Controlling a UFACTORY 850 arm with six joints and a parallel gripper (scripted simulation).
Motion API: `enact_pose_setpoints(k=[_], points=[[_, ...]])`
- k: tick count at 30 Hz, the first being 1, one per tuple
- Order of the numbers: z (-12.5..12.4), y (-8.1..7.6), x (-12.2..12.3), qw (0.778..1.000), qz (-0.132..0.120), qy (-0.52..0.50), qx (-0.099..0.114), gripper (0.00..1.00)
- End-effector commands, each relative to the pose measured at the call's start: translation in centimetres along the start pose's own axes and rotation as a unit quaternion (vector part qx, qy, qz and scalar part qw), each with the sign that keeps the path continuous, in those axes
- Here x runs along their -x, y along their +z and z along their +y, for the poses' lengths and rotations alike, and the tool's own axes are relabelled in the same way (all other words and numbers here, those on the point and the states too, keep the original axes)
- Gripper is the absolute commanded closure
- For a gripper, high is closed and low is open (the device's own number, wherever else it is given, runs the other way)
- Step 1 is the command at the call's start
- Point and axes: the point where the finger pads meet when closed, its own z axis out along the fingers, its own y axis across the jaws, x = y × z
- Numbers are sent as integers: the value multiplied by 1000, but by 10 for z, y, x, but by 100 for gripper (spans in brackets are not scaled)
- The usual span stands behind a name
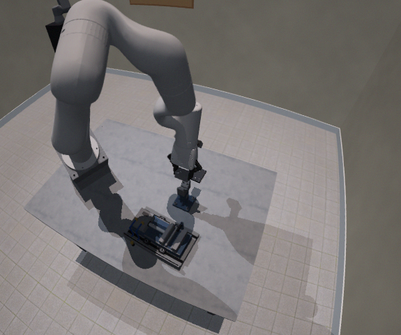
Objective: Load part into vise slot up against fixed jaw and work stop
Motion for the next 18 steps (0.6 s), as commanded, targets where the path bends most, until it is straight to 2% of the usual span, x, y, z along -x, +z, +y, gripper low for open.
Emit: enact_pose_setpoints(k=[1, 15, 18], points=[[1, 0, 0, 1000, -16, 1, 0, 100], [1, 0, -2, 995, -99, 1, 0, 100], [1, 0, -2, 995, -105, 1, 0, 100]])
